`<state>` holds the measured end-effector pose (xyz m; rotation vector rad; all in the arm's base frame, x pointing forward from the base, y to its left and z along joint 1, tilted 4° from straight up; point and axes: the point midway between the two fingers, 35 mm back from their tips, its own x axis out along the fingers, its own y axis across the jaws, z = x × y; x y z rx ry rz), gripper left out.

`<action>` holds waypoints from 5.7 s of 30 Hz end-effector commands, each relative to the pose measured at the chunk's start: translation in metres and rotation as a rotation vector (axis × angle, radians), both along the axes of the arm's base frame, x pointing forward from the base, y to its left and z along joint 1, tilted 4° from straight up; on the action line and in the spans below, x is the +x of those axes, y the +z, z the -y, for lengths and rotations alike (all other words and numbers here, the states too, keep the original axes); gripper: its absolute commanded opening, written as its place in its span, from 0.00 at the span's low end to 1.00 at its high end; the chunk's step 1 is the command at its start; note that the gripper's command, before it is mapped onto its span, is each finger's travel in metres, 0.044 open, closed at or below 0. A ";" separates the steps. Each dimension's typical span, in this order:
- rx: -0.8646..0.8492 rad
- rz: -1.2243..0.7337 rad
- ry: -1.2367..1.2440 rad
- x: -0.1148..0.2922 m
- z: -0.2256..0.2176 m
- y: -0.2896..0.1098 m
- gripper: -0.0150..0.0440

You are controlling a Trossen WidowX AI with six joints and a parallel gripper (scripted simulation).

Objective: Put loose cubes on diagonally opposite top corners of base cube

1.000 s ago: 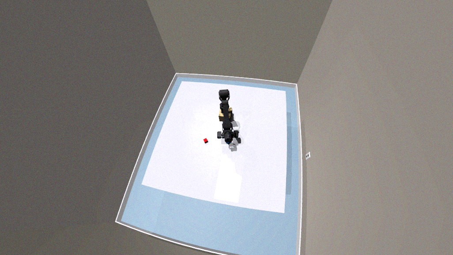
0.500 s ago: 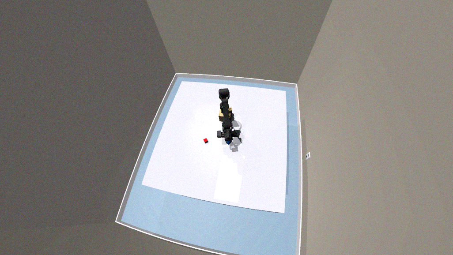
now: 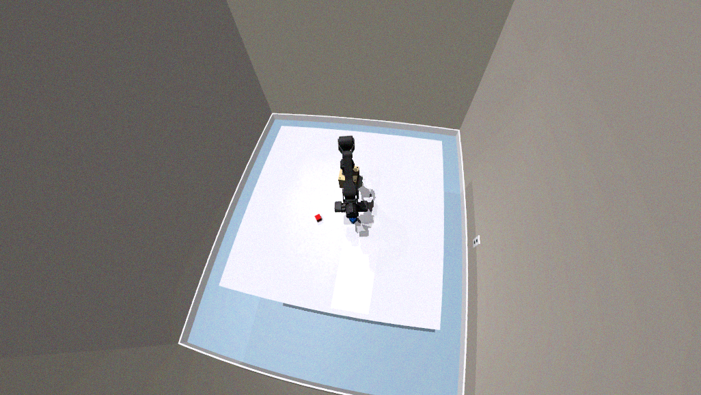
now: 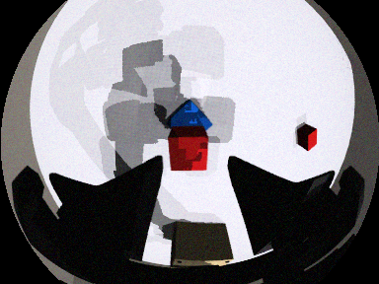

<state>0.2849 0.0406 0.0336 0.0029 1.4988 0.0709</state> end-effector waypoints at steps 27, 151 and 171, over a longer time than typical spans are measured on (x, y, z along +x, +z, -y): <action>0.059 -0.034 -1.073 0.012 0.212 0.037 0.70; 0.016 -0.020 -0.614 0.037 0.124 0.036 0.43; 0.005 -0.005 -0.285 0.043 0.059 0.036 0.43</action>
